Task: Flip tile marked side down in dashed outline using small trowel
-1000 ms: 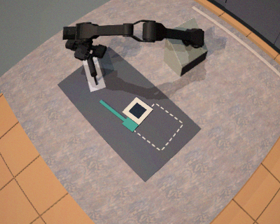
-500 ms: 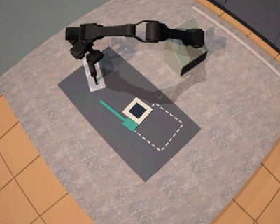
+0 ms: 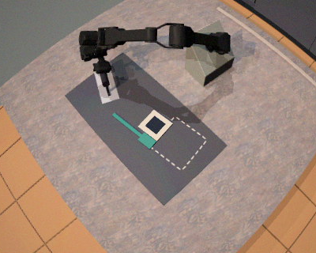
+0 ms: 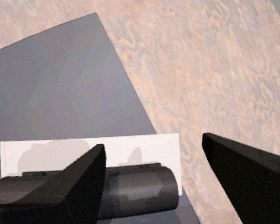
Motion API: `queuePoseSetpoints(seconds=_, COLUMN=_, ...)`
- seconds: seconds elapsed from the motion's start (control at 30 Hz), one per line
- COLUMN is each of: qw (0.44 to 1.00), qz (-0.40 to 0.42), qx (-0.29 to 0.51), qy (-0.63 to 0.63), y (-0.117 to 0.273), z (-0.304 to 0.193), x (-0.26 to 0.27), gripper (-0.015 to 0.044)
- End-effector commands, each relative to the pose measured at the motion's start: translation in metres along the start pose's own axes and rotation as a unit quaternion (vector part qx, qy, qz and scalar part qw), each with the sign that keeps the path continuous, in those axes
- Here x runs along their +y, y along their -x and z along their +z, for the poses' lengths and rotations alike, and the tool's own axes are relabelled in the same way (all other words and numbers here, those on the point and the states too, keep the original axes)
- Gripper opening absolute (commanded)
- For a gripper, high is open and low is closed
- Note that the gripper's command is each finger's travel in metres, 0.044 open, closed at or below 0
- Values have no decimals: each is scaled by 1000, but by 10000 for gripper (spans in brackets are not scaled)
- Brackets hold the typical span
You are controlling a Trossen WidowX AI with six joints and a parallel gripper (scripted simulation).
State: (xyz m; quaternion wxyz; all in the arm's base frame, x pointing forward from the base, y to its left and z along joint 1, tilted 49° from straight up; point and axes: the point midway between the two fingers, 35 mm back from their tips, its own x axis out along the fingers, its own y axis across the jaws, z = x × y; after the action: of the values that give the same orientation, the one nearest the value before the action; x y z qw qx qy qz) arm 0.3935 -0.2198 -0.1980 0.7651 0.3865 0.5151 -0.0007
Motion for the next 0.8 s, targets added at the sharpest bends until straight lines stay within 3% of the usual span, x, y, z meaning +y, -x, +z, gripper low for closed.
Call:
queuePoseSetpoints(seconds=0.0, qw=998, qz=-4, qx=-21, qy=-62, y=2, z=1, x=1, gripper=300)
queuePoseSetpoints(seconds=0.4, qw=965, qz=12, qx=-77, qy=-252, y=6, z=-4, x=5, gripper=300)
queuePoseSetpoints(seconds=0.77, qw=900, qz=48, qx=-119, qy=-416, y=14, z=-12, x=13, gripper=300)
